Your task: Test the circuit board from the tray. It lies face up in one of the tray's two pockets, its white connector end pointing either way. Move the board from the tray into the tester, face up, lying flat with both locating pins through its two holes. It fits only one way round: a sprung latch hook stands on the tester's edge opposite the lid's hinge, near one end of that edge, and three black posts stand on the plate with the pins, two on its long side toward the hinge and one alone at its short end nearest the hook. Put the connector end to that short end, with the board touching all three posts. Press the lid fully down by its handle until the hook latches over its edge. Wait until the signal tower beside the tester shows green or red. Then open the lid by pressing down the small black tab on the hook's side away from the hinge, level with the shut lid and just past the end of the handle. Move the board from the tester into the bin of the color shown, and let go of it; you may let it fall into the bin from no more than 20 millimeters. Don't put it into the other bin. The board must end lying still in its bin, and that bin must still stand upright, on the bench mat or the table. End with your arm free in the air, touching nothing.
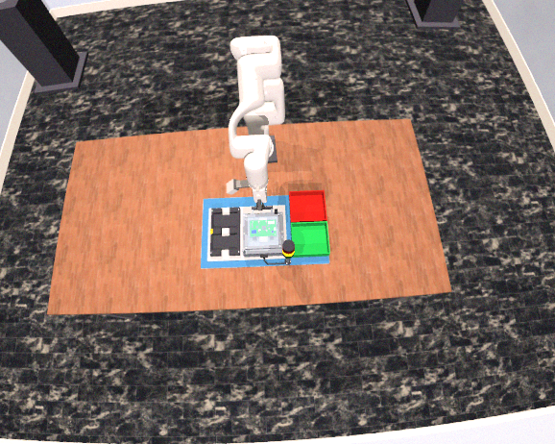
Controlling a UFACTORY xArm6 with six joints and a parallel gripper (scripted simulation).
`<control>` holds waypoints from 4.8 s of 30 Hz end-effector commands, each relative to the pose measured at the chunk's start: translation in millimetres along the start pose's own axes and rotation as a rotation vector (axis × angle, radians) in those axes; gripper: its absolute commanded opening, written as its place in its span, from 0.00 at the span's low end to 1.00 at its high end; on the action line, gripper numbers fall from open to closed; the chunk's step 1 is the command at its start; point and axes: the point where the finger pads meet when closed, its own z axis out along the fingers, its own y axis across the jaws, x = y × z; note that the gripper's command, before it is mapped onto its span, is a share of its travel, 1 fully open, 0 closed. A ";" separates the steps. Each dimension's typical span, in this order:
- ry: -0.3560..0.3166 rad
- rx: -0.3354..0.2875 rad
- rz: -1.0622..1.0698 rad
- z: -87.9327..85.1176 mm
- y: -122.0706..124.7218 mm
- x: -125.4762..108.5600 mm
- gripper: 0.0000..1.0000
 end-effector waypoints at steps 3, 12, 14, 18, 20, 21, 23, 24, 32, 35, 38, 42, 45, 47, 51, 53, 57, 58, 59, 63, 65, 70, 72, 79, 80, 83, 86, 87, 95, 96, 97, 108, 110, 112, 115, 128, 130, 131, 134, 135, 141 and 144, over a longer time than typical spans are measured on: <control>0.000 0.004 0.000 -1.4 -1.1 0.0 1.00; 0.000 0.004 0.000 -1.4 -1.1 0.0 1.00; 0.000 0.004 0.000 -1.4 -1.1 0.0 1.00; 0.000 0.004 0.000 -1.4 -1.1 0.0 1.00; 0.000 0.004 0.000 -1.4 -1.1 0.0 1.00; 0.000 0.004 0.000 -1.4 -1.1 0.0 1.00; 0.000 0.004 0.000 -1.4 -1.1 0.0 1.00; 0.000 0.004 0.000 -1.4 -1.1 0.0 1.00; 0.000 0.004 0.000 -1.4 -1.1 0.0 1.00; 0.000 0.004 0.000 -1.4 -1.1 0.0 1.00; 0.000 0.004 0.000 -1.4 -1.1 0.0 1.00; 0.000 0.004 0.000 -1.4 -1.1 0.0 1.00; 0.000 0.004 0.000 -1.4 -1.1 0.0 1.00; 0.000 0.004 0.000 -1.4 -1.1 0.0 1.00; 0.000 0.004 0.000 -1.4 -1.1 0.0 1.00; 0.000 0.004 0.000 -1.4 -1.1 0.0 1.00; 0.000 0.004 0.000 -1.4 -1.1 0.0 0.00; 0.000 0.004 0.000 -1.4 -1.1 0.0 0.00; 0.000 0.004 0.000 -1.4 -1.1 0.0 0.00; 0.000 0.004 0.000 -1.4 -1.1 0.0 0.00; 0.000 0.004 0.000 -1.4 -1.1 0.0 0.00; 0.000 0.004 0.000 -1.4 -1.1 0.0 0.00; 0.000 0.004 0.000 -1.4 -1.1 0.0 0.00; 0.000 0.004 0.000 -1.4 -1.1 0.0 0.00; 0.000 0.004 0.000 -1.4 -1.1 0.0 0.00; 0.000 0.004 0.000 -1.4 -1.1 0.0 0.00; 0.000 0.004 0.000 -1.4 -1.1 0.0 0.00; 0.000 0.004 0.000 -1.4 -1.1 0.0 0.00; 0.000 0.004 0.000 -1.4 -1.1 0.0 0.00; 0.000 0.004 0.000 -1.4 -1.1 0.0 0.00; 0.000 0.004 0.000 -1.4 -1.1 0.0 0.00; 0.000 0.004 0.000 -5.0 -1.1 0.0 0.00; 0.000 0.004 0.000 -6.5 -1.1 0.0 0.00; 0.000 0.004 0.000 -8.0 -1.1 0.0 0.00; 0.000 0.004 0.000 -10.1 -1.1 0.0 0.00; 0.000 0.004 0.000 -12.4 -1.1 0.0 0.00; 0.000 0.004 0.003 -12.4 -1.1 0.0 0.00; 0.000 0.004 0.006 -12.4 -1.1 0.0 0.00; 0.000 0.004 0.015 -12.4 -1.1 0.0 0.00; 0.000 0.004 0.015 -12.4 -1.1 0.0 0.00; 0.000 0.004 0.084 -12.4 -1.1 0.0 0.00; 0.000 0.004 0.145 -12.4 -1.1 0.0 0.00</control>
